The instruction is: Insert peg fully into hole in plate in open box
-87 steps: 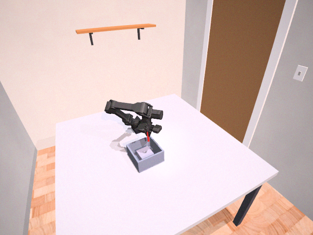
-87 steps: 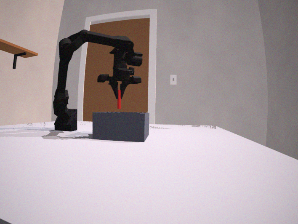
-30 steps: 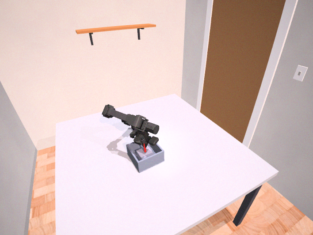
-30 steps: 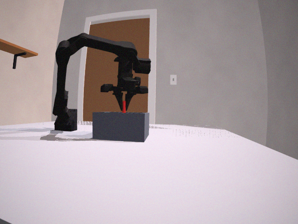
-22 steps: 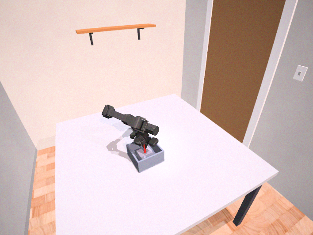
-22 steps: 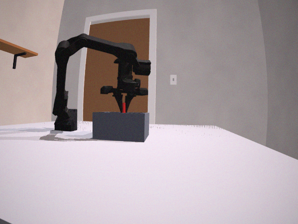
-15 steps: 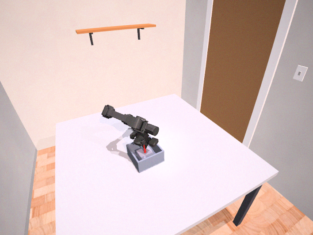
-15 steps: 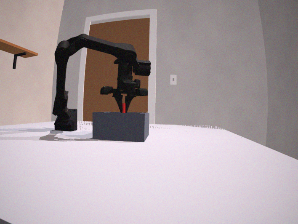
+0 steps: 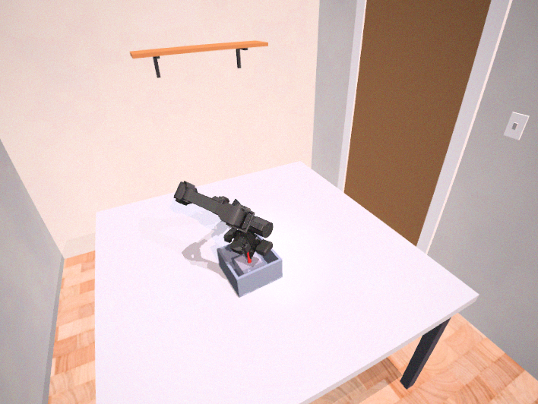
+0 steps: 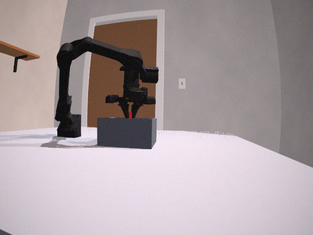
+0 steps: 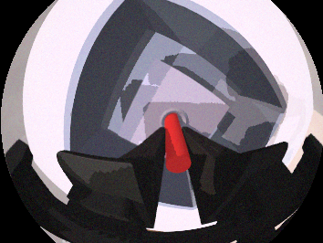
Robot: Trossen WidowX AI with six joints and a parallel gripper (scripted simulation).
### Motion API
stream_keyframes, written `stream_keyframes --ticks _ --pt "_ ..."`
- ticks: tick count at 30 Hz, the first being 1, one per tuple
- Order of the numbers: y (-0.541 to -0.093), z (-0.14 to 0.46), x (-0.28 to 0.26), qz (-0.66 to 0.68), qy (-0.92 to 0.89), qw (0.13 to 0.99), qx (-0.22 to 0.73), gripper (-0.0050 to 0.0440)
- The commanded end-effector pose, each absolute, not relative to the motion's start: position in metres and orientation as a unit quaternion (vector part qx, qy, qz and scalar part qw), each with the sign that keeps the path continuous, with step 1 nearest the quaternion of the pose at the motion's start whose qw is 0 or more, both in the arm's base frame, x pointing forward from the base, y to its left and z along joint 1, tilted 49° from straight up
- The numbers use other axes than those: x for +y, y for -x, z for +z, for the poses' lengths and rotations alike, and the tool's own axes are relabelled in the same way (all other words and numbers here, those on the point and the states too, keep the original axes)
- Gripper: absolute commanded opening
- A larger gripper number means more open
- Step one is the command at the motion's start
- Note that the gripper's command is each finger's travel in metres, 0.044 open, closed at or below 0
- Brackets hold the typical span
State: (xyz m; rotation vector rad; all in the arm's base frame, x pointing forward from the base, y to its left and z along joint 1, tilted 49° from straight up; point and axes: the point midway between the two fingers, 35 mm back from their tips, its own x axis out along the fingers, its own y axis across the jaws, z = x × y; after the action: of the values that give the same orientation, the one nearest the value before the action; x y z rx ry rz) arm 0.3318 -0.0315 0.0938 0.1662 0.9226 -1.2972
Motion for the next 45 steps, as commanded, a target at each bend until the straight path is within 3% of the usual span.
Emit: stream_keyframes --ticks 1,31,37,45 --pt "-0.3307 0.0895 -0.0371 -0.582 -0.071 0.696 0.414 0.0000" --pt "-0.3304 0.0838 -0.0430 -0.582 -0.073 0.696 0.414 0.0000" --pt "-0.3304 0.0838 -0.0430 -0.582 -0.073 0.696 0.414 0.0144" --pt "-0.3304 0.0838 -0.0430 -0.582 -0.073 0.696 0.414 0.0150"
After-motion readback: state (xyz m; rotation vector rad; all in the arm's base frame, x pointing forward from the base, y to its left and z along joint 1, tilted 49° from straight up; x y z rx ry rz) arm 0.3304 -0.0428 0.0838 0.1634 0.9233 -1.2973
